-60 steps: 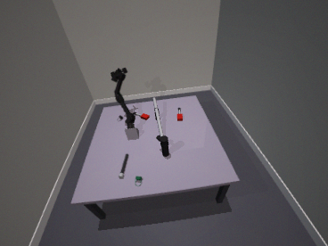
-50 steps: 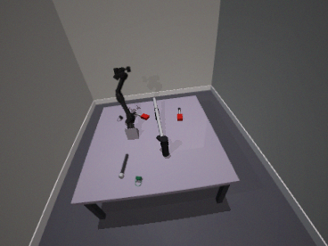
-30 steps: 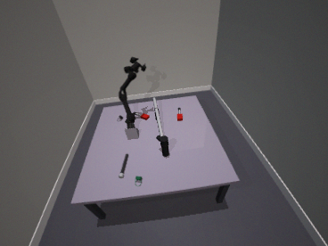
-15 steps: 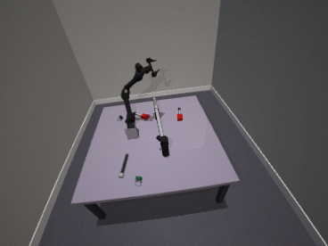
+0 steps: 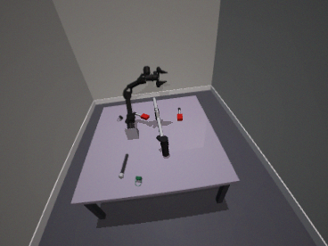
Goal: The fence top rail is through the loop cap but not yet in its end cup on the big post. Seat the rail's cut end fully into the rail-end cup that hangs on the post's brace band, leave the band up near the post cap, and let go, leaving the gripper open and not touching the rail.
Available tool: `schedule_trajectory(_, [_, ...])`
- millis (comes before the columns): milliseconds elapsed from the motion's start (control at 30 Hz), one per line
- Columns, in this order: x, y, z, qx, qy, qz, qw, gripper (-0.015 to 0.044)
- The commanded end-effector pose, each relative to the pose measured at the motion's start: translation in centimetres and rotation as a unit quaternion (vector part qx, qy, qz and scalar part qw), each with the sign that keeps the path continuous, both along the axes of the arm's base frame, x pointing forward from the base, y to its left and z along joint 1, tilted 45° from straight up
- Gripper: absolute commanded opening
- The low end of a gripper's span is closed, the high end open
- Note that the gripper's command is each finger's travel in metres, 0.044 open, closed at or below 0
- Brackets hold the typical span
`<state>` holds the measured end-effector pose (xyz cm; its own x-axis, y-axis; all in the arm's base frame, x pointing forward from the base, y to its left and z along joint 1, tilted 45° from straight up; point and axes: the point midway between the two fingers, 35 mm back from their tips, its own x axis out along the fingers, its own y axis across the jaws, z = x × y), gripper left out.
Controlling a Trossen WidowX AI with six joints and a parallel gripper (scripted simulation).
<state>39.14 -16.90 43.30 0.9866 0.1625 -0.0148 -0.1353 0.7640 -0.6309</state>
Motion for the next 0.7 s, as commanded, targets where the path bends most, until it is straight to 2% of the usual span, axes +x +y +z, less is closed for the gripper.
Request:
schedule_trajectory(0, [0.7, -1.8, -7.3, 0.1, 0.106, -0.011, 0.989, 0.044])
schedule_trajectory(167, [-0.1, -2.8, -15.3, 0.218, 0.224, -0.032, 0.949, 0.044])
schedule_trajectory(333, [-2.4, -2.5, -22.8, 0.337, 0.339, -0.054, 0.877, 0.044])
schedule_trajectory(533, [-7.1, -0.2, -30.7, 0.48, 0.472, -0.08, 0.735, 0.044])
schedule_trajectory(667, [-10.2, 1.8, -33.7, 0.552, 0.533, -0.09, 0.635, 0.044])
